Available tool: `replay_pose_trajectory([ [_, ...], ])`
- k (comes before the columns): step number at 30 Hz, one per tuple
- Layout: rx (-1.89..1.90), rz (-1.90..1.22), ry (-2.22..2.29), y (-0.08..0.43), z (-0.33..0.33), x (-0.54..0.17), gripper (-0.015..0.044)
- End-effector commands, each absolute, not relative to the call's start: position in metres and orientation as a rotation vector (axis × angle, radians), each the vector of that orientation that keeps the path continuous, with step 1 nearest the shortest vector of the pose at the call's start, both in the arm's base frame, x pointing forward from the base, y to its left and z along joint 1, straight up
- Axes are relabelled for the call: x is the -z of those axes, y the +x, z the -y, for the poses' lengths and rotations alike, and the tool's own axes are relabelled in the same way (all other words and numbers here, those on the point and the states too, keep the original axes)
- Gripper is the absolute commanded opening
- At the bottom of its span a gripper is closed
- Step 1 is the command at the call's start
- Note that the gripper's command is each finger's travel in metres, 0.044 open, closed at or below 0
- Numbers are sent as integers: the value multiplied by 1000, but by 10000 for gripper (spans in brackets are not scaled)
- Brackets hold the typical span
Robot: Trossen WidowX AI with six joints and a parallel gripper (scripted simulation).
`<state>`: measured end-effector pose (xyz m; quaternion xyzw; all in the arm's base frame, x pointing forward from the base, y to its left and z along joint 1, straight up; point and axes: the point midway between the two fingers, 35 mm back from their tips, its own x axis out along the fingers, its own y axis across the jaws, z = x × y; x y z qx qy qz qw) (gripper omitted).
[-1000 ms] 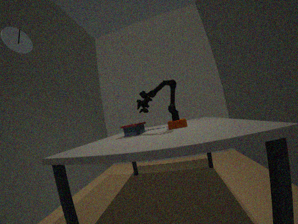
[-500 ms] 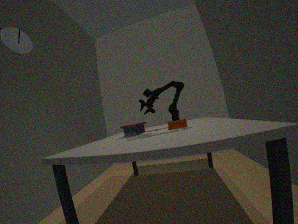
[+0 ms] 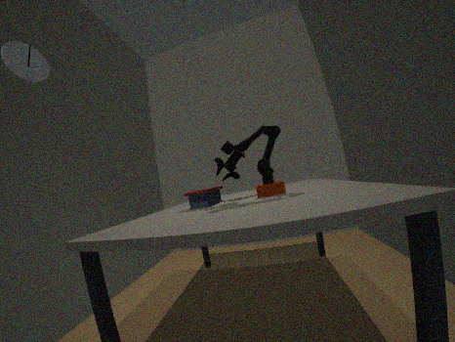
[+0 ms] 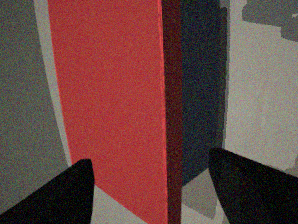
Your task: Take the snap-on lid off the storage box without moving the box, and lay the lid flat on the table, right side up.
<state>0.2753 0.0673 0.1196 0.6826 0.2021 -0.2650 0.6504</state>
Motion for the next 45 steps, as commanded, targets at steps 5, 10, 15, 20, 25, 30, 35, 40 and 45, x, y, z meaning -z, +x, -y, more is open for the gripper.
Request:
replay_pose_trajectory([
  [5, 611, -460, 1549, 273, -66, -102, 235],
  [10, 611, -460, 1548, 276, -66, -100, 235],
  [15, 611, -461, 1544, 283, -66, -96, 235],
  [20, 611, -460, 1545, 289, -66, -91, 235],
  [25, 611, -460, 1546, 296, -66, -86, 235],
  [30, 610, -459, 1547, 302, -65, -82, 235],
  [35, 610, -459, 1547, 308, -64, -76, 235],
  [40, 609, -458, 1548, 314, -63, -71, 235],
  [45, 608, -457, 1548, 320, -62, -65, 235],
])
